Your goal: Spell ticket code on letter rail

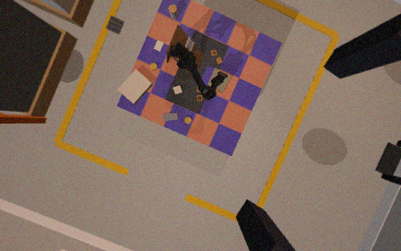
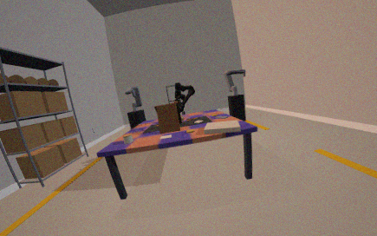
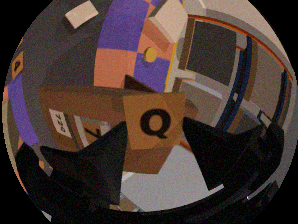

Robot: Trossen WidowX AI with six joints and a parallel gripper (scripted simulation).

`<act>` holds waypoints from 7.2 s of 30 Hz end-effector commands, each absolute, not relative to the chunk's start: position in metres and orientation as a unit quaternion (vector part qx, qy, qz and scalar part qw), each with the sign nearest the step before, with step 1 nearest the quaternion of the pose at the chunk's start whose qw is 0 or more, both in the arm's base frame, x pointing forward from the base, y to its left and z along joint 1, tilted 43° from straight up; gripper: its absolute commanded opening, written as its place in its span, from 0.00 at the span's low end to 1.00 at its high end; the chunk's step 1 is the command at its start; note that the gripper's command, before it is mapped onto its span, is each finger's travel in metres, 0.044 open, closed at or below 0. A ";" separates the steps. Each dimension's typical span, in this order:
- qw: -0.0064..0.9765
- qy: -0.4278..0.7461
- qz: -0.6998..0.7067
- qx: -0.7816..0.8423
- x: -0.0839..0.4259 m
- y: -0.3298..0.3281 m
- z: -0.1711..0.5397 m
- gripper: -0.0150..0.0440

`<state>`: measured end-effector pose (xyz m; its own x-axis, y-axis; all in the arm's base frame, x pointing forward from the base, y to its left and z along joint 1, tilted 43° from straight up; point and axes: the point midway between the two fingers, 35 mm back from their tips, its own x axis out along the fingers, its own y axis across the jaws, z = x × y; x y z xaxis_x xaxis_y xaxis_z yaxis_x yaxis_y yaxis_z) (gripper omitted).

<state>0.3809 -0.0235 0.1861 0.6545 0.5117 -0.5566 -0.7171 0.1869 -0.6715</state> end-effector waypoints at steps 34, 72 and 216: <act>0.899 0.288 0.323 -0.070 0.404 -0.161 0.038 0.25; 0.865 0.338 0.221 0.298 0.377 -0.217 -0.095 0.25; 0.864 0.337 0.223 0.301 0.385 -0.151 -0.068 0.25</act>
